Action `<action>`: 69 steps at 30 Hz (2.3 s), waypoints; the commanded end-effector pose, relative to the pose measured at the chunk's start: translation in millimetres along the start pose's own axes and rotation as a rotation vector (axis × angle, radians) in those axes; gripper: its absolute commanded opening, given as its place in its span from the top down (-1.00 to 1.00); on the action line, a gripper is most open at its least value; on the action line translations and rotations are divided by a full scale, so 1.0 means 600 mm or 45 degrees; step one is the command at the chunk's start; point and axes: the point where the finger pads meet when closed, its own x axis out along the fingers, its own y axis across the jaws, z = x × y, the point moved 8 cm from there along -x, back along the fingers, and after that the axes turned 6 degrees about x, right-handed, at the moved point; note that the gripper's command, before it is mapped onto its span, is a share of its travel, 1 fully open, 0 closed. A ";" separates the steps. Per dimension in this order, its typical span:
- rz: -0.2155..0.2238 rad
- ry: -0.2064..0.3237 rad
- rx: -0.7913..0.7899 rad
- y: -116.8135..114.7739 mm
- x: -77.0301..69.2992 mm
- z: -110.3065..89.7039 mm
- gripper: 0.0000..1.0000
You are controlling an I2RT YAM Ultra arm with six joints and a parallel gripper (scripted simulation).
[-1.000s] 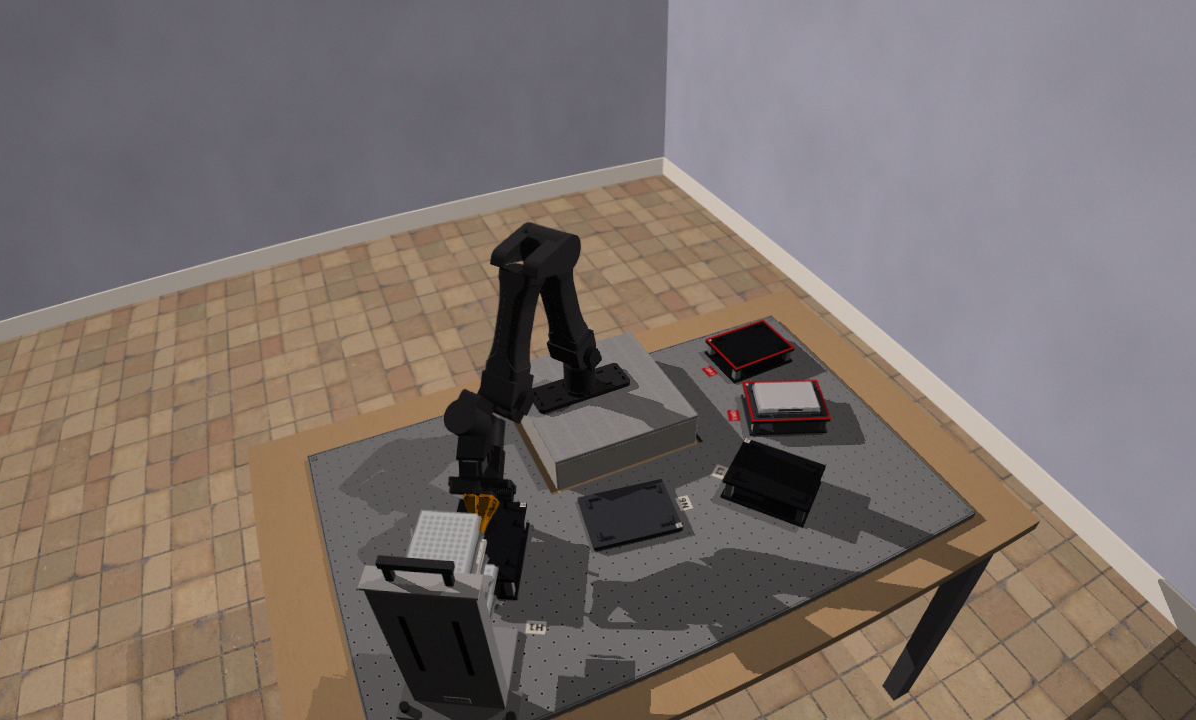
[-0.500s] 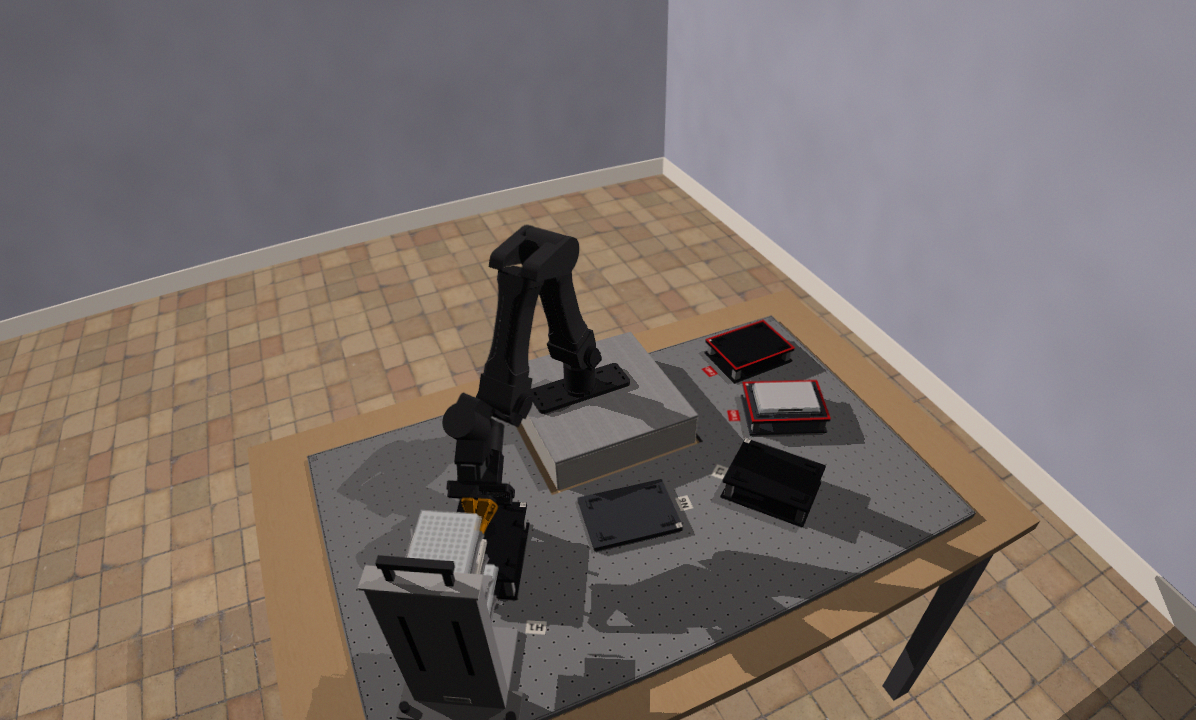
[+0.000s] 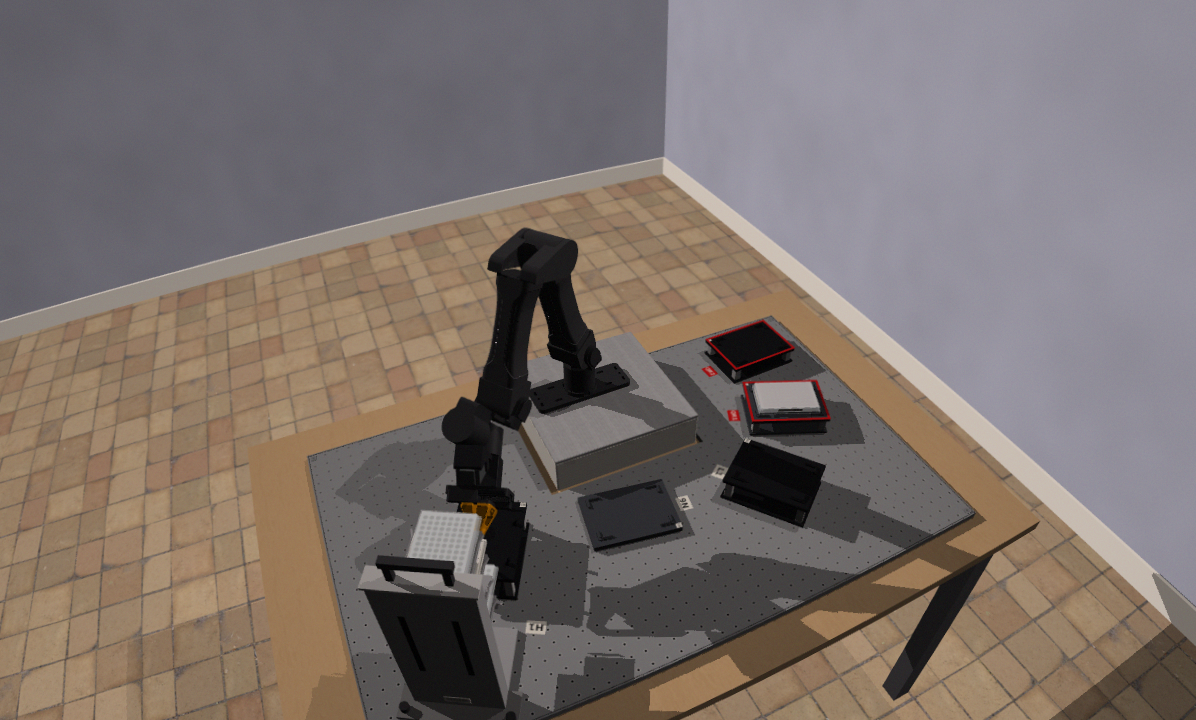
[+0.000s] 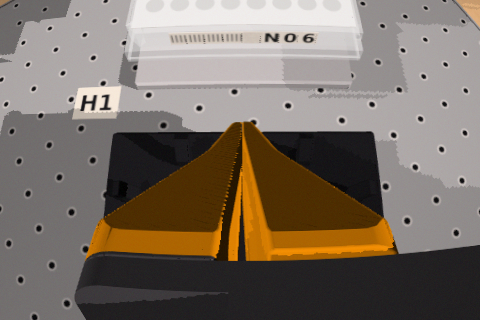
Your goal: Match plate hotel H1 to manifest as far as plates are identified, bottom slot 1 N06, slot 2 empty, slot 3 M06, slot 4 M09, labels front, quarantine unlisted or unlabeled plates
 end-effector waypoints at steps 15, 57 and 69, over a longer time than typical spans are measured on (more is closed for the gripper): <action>-0.004 -0.043 -0.011 -0.001 0.021 0.030 1.00; -0.002 -0.053 -0.013 0.003 0.053 0.058 1.00; -0.001 -0.041 -0.010 0.004 0.066 0.058 1.00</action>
